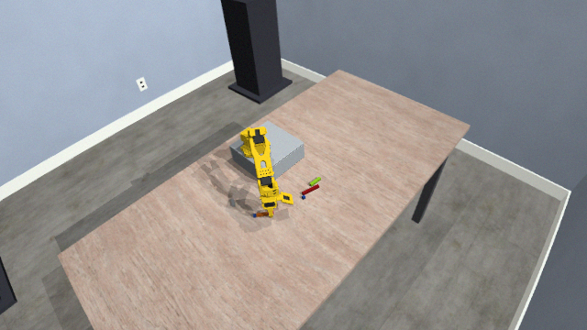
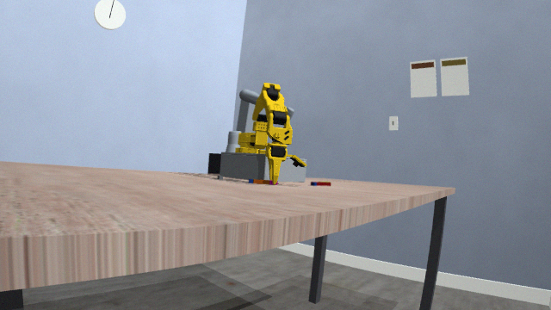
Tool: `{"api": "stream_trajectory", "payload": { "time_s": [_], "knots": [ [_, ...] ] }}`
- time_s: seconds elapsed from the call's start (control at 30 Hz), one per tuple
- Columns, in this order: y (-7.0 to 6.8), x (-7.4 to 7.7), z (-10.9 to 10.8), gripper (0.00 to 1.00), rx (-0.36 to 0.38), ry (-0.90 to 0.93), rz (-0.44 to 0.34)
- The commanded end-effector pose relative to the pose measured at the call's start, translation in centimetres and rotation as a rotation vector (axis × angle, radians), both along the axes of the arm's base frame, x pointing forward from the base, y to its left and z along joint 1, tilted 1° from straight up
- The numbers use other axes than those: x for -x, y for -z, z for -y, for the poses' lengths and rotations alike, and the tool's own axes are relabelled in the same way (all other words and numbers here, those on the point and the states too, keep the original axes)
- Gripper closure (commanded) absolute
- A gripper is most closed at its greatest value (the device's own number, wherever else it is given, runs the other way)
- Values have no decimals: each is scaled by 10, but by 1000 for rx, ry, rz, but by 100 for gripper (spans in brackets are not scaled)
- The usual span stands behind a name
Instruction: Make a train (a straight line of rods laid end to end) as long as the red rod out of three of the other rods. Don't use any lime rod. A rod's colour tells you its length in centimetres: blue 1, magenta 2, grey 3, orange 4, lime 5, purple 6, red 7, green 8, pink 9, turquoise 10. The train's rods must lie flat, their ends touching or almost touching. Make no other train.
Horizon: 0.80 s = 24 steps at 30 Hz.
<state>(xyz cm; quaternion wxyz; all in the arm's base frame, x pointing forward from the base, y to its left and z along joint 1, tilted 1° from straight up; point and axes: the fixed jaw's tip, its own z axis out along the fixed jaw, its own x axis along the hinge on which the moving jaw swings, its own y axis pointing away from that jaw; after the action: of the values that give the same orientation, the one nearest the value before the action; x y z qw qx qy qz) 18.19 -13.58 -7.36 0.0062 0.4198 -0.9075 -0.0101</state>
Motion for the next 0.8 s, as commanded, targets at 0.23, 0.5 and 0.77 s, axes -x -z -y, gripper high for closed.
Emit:
{"api": "stream_trajectory", "payload": {
  "time_s": [0.23,0.5,0.77],
  "knots": [
    [-2,1,1,83,2,3,5],
    [-7,1,1,83,2,3,5],
    [-17,1,2,83,2,3,5]
  ]
}}
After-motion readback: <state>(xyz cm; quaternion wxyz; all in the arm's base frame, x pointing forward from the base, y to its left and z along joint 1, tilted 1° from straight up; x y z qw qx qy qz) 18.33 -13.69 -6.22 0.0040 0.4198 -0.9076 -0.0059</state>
